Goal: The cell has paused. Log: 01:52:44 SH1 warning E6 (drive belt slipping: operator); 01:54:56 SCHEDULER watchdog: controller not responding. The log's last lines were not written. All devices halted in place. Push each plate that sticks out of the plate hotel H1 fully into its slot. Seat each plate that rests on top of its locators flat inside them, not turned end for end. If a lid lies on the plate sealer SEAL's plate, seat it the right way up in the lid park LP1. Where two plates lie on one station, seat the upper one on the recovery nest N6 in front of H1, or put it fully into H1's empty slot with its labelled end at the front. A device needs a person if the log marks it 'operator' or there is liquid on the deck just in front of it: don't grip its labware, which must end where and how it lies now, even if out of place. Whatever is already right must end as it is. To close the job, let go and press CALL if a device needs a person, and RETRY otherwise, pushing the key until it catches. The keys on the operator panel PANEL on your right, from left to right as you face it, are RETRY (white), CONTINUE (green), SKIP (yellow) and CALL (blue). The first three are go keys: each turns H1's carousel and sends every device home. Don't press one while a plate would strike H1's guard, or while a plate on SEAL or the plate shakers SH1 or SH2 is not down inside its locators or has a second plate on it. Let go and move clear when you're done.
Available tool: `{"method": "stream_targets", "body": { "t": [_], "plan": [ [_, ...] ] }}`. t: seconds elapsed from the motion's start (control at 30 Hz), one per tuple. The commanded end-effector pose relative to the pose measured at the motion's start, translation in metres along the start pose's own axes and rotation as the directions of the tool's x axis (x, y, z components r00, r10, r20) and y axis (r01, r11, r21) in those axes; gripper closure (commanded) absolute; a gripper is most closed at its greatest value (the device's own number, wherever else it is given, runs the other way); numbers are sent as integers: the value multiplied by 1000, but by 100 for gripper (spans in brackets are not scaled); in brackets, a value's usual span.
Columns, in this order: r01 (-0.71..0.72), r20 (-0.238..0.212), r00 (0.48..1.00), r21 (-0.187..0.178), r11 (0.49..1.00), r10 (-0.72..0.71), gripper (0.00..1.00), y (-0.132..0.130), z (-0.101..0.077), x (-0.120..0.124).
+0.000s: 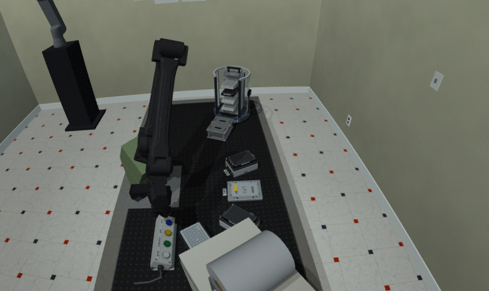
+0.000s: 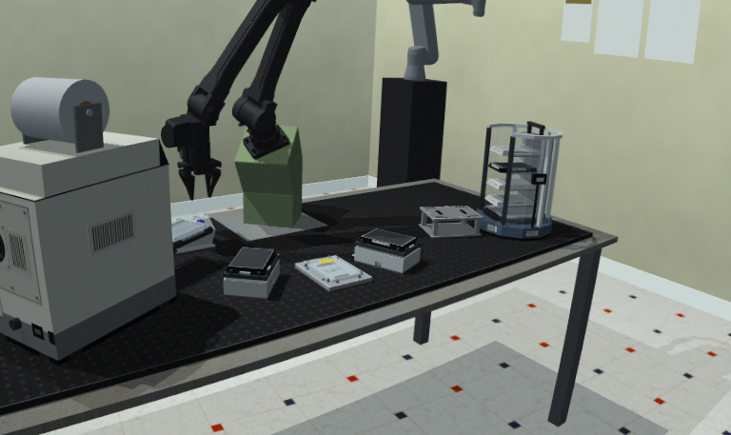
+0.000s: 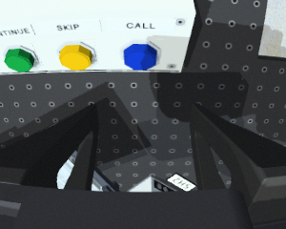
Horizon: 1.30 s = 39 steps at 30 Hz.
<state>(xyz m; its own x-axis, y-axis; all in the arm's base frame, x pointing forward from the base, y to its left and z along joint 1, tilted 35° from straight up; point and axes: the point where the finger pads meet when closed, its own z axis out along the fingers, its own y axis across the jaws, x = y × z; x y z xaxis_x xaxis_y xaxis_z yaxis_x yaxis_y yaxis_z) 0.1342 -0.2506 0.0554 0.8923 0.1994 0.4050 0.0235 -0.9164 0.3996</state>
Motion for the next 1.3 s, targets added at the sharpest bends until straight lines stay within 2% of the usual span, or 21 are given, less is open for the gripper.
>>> {"method": "stream_targets", "body": {
  "t": [0.0,0.13,0.17,0.2,0.43,0.47,0.5,0.6,0.63,0.7,0.73,0.97,1.27],
  "plan": [
    [-28,-3,1000,-1,1000,28,50,0,11,0],
    [-39,0,999,-14,999,39,54,6,8,-2],
    [-29,-8,1000,-39,999,29,56,12,3,1],
    [-21,-6,1000,-21,1000,21,58,10,5,2],
    [-21,-6,1000,-21,1000,21,72,11,5,2],
    [-27,-8,1000,-39,999,27,74,15,4,3],
    [-21,-6,1000,-21,1000,21,76,11,5,2],
    [-21,-6,1000,-21,1000,21,82,11,5,2],
    [-26,-9,1000,-40,999,25,84,16,4,4],
    [-26,-9,1000,-40,999,25,84,16,4,4],
    [-21,-6,1000,-21,1000,21,86,11,5,2],
    [-21,-6,1000,-21,1000,21,100,11,5,2],
    [-27,-4,1000,-4,1000,27,100,3,17,2]
  ]
}}
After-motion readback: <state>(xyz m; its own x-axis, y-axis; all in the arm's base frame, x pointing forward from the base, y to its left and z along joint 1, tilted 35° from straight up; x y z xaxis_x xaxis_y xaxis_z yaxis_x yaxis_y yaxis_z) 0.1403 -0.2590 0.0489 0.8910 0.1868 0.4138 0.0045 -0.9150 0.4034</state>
